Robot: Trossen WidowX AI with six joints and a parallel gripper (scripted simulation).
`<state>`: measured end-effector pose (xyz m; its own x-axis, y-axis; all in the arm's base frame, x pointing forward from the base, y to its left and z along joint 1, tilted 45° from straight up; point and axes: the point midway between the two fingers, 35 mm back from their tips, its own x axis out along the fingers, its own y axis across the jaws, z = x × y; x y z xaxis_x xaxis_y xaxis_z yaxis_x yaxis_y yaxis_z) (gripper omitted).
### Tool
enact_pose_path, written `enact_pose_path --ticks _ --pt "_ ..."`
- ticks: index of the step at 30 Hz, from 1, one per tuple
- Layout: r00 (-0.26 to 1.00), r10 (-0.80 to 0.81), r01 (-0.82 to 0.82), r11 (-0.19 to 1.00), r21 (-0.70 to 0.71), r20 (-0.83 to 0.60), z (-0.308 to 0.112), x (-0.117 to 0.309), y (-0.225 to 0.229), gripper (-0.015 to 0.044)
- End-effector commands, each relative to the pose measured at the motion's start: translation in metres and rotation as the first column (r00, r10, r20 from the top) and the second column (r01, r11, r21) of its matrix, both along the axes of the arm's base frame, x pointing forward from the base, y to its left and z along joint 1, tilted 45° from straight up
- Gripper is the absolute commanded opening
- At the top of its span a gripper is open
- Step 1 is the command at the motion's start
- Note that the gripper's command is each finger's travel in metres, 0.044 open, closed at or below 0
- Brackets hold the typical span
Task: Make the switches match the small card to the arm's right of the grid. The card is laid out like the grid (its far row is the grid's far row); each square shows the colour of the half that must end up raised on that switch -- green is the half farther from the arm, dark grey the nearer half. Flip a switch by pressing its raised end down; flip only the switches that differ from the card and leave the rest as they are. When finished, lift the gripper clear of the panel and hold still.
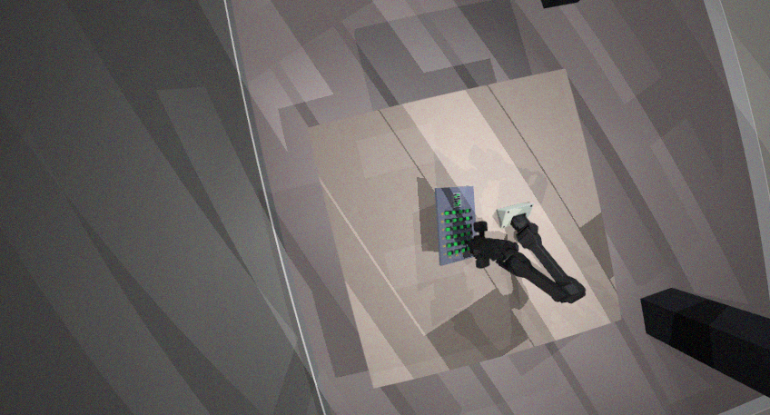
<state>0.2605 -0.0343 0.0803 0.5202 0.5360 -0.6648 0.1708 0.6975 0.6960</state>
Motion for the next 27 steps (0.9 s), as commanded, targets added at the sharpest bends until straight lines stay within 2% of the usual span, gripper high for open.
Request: enact_pose_path --ticks 1,6,12,15,21,27 --pt "1.000 -0.002 0.002 1.000 -0.001 -0.003 -0.001 0.000 0.000 0.0000" --pt "1.000 0.002 -0.002 1.000 -0.003 -0.005 0.004 -0.003 -0.005 0.0000" --pt "1.000 0.017 -0.016 1.000 0.004 -0.024 0.042 -0.031 -0.036 0.0000" --pt "1.000 0.017 -0.016 1.000 0.003 -0.024 0.041 -0.031 -0.037 0.0000" --pt "1.000 0.016 -0.016 1.000 0.002 -0.024 0.023 -0.022 -0.068 0.0000" --pt "0.999 0.034 -0.034 0.999 0.006 -0.039 0.001 -0.004 -0.051 0.0000"
